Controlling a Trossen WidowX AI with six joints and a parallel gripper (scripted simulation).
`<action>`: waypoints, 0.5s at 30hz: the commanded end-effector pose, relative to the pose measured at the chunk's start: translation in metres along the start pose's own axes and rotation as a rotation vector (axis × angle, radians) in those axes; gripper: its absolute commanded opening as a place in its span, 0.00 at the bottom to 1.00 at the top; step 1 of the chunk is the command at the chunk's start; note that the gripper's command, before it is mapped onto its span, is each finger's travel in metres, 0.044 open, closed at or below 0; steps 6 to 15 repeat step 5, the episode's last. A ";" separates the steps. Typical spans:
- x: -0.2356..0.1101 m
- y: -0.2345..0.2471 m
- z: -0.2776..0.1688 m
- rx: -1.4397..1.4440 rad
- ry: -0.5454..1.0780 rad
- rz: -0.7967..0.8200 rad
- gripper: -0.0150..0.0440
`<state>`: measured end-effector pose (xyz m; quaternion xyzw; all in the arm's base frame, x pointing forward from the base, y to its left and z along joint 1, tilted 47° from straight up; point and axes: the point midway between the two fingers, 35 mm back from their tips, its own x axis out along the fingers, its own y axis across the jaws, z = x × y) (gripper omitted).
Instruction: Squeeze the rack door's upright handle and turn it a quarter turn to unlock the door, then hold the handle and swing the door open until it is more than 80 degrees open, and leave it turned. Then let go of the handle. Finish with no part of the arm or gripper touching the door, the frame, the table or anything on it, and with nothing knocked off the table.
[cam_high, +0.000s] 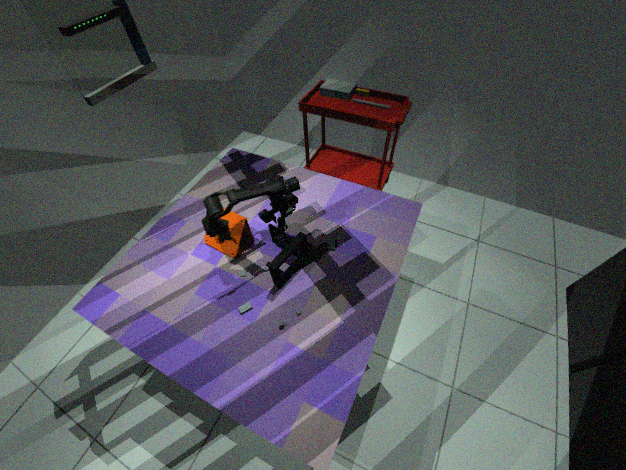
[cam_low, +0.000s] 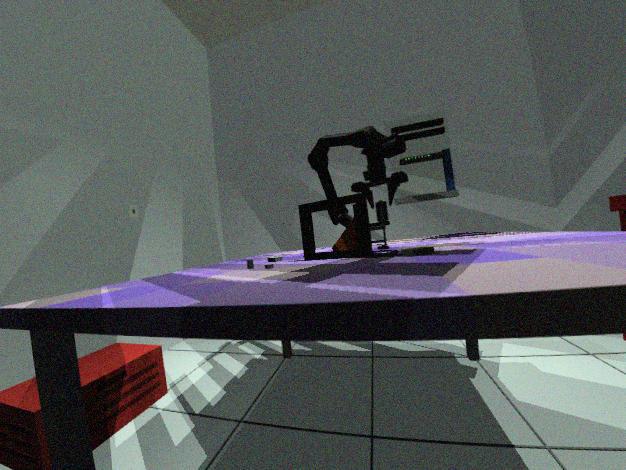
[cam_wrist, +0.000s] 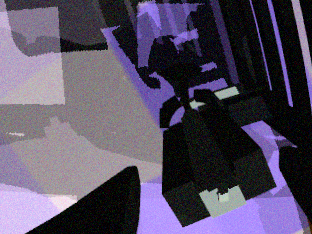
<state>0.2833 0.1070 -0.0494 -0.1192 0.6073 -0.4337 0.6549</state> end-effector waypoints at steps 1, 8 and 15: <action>-0.007 0.001 0.000 0.003 0.001 0.004 0.75; -0.013 0.001 -0.001 0.003 0.001 0.005 0.75; -0.013 0.001 -0.001 0.003 0.001 0.005 0.75</action>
